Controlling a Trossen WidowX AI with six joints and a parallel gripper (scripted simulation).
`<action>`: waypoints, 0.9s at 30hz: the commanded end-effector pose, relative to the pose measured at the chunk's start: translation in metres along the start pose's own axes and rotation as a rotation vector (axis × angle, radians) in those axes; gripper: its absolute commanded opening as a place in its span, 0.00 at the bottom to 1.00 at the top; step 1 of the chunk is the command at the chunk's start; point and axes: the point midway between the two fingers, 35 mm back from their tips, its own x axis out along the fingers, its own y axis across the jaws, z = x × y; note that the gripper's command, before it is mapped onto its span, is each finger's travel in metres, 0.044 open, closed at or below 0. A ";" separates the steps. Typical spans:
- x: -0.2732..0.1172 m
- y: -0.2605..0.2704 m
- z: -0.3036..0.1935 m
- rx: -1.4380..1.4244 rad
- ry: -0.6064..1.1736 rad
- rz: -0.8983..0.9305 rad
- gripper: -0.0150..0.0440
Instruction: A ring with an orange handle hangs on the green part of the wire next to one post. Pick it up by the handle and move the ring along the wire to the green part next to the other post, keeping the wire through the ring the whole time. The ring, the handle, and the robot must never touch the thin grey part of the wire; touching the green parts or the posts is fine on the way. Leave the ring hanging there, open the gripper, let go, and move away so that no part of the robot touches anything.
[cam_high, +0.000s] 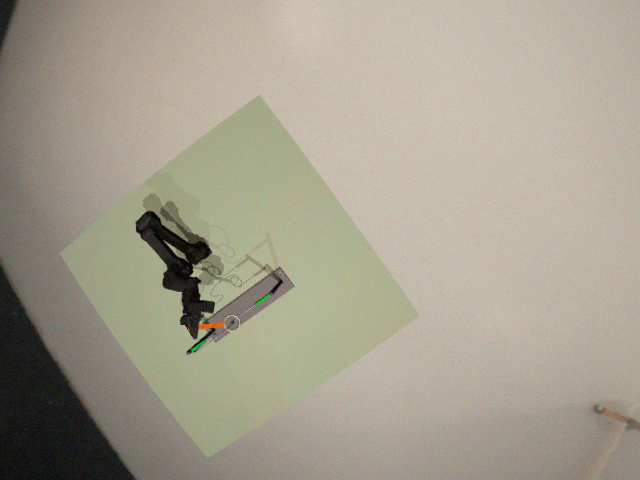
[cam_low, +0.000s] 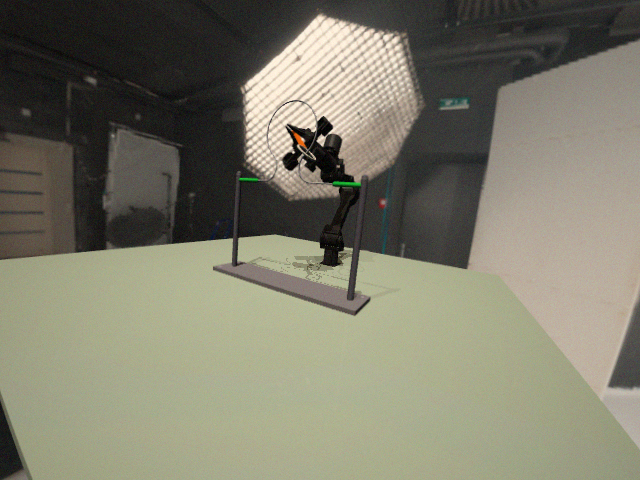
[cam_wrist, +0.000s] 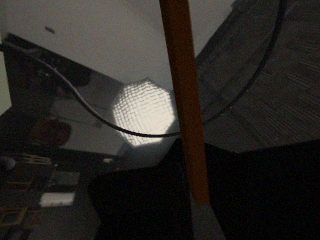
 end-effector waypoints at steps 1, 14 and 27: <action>-0.001 0.003 0.000 -0.005 0.000 -0.005 0.00; -0.004 0.030 0.000 0.102 0.015 0.057 0.00; -0.014 0.069 0.008 0.325 0.045 0.187 0.00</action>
